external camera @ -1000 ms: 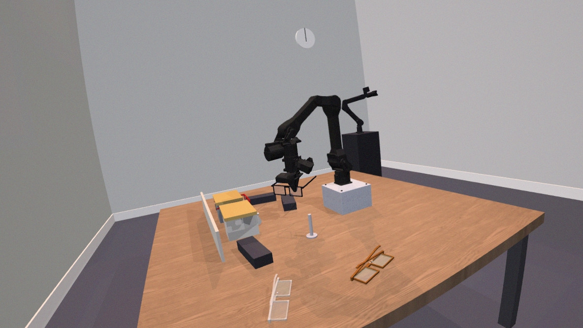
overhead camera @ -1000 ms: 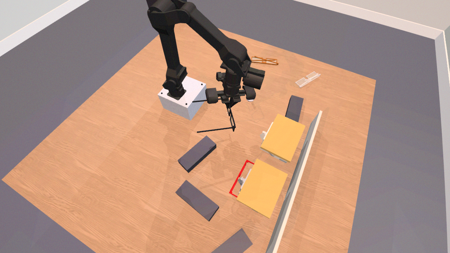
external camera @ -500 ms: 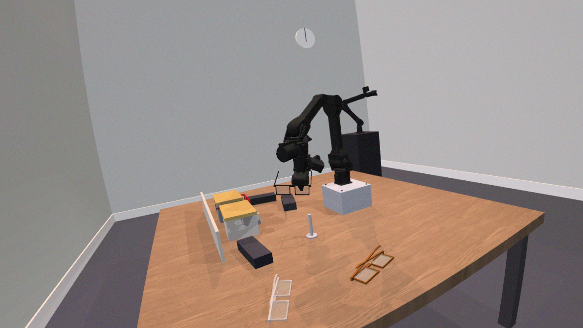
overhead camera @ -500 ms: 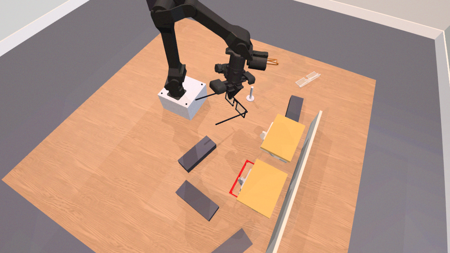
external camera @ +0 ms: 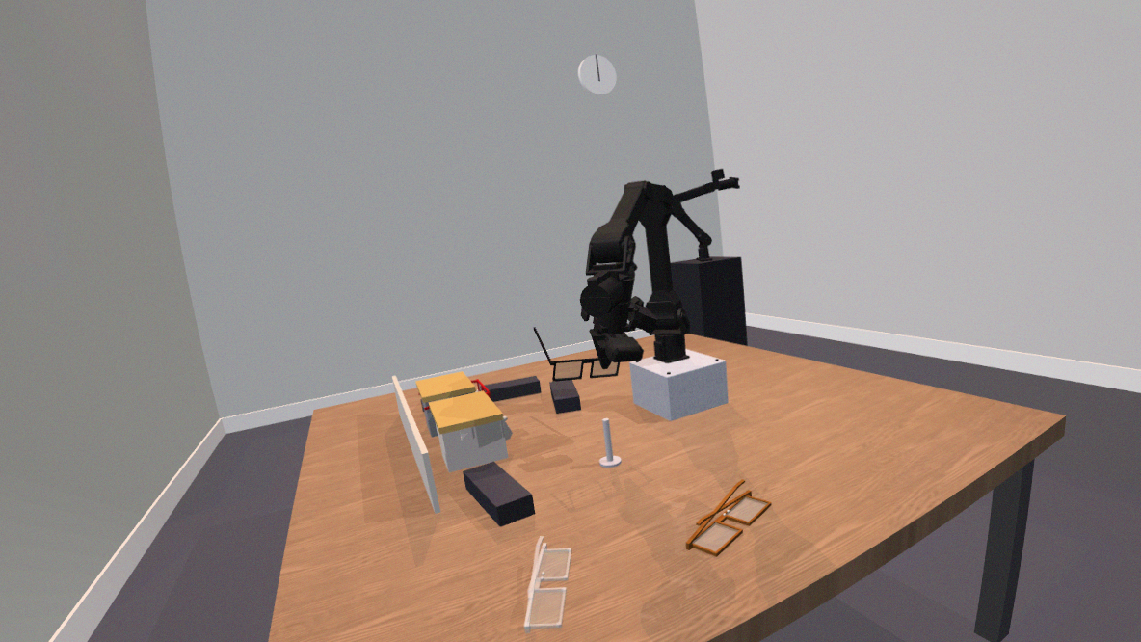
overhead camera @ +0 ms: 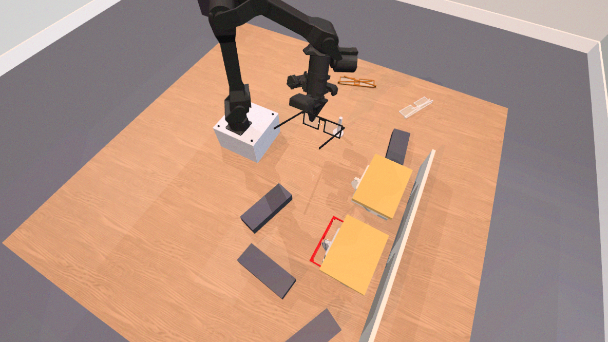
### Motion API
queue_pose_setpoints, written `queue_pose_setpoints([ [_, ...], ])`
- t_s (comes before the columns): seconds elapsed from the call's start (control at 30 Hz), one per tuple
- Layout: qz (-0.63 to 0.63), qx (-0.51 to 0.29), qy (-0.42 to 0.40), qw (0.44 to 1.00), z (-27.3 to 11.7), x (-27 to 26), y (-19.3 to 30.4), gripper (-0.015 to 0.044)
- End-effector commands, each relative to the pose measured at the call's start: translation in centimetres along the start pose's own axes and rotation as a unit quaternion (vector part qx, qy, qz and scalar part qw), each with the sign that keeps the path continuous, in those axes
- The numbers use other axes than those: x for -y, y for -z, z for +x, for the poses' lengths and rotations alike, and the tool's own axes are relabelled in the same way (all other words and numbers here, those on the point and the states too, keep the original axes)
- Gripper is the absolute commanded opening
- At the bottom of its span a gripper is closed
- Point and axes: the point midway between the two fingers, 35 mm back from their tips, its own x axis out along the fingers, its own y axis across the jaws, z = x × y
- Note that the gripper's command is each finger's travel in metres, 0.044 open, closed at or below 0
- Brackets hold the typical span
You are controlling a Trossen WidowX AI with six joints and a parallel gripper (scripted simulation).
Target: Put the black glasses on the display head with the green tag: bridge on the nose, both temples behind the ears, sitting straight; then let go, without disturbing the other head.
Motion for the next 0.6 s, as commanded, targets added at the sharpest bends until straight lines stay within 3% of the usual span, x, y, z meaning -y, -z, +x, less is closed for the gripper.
queue_pose_setpoints([
  [0.0,-0.047,-0.021,-0.01,0.999,-0.9,0.8,-0.4,0.0],
  [0.57,-0.25,-0.111,-0.06,0.96,-4.4,3.7,-3.5,0.0],
])
